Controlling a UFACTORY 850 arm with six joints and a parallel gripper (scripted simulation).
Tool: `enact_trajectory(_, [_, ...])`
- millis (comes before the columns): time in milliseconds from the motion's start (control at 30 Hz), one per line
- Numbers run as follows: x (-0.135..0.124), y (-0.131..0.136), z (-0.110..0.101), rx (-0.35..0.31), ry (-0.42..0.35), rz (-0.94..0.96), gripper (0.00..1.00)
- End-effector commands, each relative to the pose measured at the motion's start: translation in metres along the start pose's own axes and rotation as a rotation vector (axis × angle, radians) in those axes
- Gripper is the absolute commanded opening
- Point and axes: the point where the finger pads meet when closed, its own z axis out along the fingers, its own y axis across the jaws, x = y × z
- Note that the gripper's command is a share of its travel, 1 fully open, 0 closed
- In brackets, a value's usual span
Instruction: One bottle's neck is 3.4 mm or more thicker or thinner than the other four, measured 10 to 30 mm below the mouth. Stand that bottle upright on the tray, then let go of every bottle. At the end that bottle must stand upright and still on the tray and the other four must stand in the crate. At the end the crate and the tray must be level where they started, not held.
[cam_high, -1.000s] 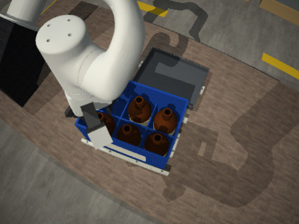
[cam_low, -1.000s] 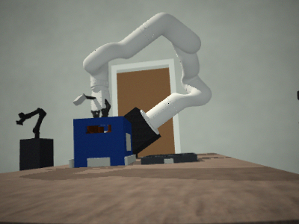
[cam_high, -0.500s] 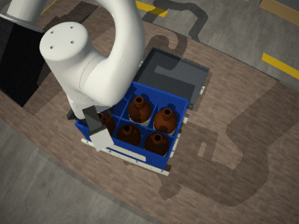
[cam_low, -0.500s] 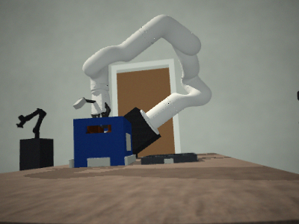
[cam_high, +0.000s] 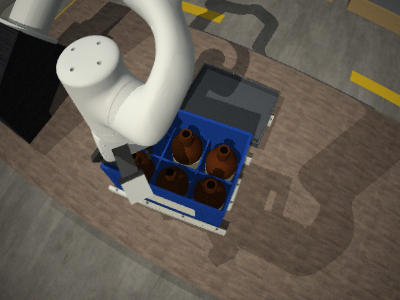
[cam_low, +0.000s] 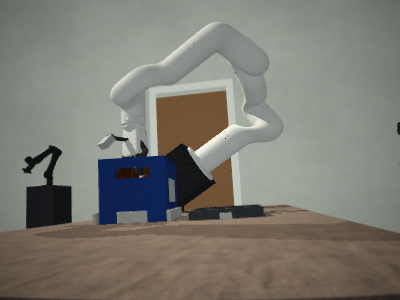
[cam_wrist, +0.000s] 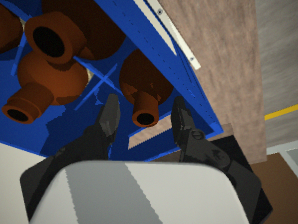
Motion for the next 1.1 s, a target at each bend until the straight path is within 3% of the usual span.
enact_trajectory(0, [0.0007, -0.0003, 0.0004, 0.0, 0.002, -0.001, 0.65])
enact_trajectory(600, [0.0007, -0.0003, 0.001, 0.0, 0.002, -0.001, 0.65])
enact_trajectory(633, [0.0007, -0.0003, 0.001, 0.0, 0.002, -0.001, 0.0])
enact_trajectory(1067, [0.0007, -0.0003, 0.001, 0.0, 0.002, -0.001, 0.0])
